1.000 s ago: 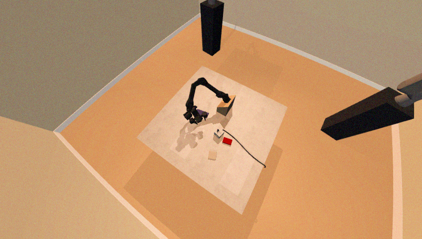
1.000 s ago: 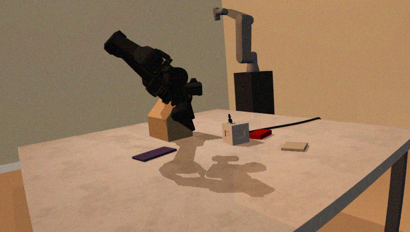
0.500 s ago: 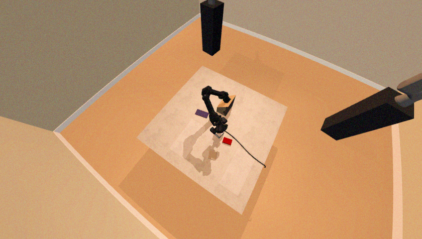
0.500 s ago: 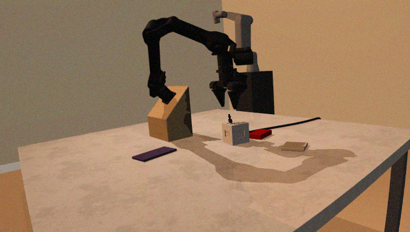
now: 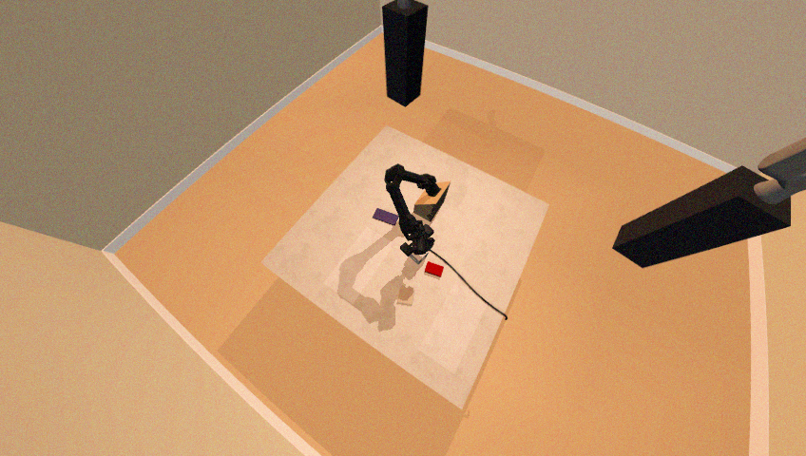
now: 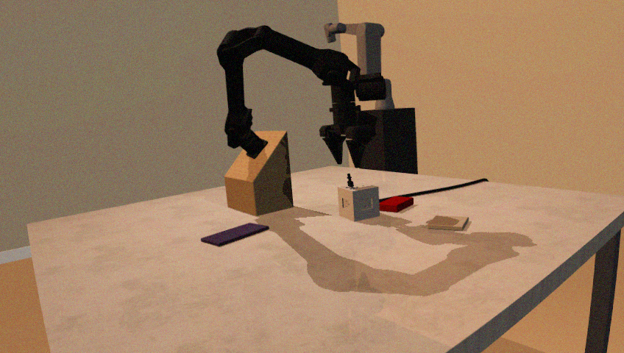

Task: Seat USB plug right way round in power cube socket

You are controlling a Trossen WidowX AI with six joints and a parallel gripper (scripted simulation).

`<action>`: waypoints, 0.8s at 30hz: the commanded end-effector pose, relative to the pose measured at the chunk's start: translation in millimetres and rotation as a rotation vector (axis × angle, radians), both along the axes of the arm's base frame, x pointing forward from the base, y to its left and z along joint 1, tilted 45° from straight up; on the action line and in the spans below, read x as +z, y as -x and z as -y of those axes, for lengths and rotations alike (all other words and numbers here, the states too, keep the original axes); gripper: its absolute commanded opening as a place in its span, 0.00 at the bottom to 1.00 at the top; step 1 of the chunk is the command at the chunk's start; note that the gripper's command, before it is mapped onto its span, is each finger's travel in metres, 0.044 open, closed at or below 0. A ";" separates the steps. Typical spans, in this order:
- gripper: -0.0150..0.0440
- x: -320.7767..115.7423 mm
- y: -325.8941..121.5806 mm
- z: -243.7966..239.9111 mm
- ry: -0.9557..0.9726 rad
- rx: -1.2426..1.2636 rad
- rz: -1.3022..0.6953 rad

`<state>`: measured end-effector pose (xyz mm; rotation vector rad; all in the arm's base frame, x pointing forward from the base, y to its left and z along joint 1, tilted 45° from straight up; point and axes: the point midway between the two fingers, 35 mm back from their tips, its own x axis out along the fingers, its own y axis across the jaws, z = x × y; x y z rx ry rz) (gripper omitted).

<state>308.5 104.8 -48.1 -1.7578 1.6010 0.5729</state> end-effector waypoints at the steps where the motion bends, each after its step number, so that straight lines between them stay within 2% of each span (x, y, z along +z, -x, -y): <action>1: 1.00 -3.9 0.3 3.6 0.006 0.004 -0.005; 24: 1.00 -19.7 -2.6 18.8 0.007 0.004 -0.005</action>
